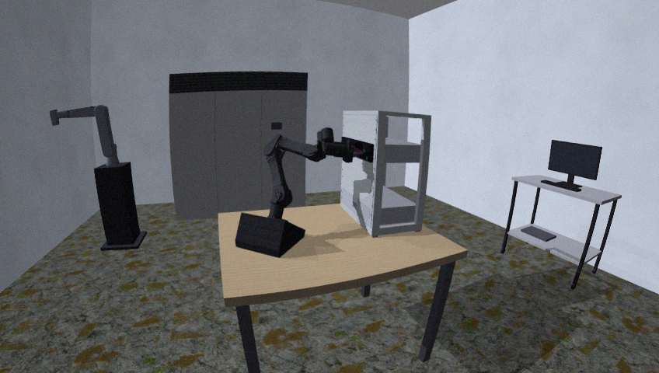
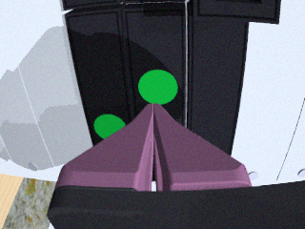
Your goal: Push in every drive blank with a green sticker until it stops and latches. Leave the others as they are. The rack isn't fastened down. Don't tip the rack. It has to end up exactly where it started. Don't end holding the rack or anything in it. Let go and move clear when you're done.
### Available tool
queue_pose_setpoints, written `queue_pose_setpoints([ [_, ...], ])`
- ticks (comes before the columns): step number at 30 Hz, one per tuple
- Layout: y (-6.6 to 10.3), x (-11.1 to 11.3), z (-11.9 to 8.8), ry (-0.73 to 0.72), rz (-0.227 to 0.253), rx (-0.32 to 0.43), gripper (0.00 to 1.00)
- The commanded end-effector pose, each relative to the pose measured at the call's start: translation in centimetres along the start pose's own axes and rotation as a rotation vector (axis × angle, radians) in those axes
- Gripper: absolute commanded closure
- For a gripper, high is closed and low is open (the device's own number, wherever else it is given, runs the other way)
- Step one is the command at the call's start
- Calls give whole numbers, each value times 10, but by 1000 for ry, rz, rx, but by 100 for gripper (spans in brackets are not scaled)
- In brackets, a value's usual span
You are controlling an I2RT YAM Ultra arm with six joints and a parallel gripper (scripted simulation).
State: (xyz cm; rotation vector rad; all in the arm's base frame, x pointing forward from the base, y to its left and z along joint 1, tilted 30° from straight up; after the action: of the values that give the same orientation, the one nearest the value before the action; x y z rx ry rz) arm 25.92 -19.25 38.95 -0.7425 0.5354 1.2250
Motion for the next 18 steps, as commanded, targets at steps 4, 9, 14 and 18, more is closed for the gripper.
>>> queue_pose_setpoints([
  [4,-9,-31,17,62,-101,-20,100],
  [9,-9,-31,17,62,-101,-20,100],
  [14,-10,-31,17,63,-101,-20,100],
  [18,-12,-33,18,64,-101,-20,100],
])
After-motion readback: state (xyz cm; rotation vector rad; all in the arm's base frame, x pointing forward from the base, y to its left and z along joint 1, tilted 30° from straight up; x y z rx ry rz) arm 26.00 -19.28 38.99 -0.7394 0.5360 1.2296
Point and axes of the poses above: the point where the finger pads meet when closed, its own y axis back along the fingers, its own x axis across the jaws, z = x × y, the point moved 3 cm from there along y, back along the fingers, and after that the axes turned 15 degrees about -y, right-handed, at the moved point
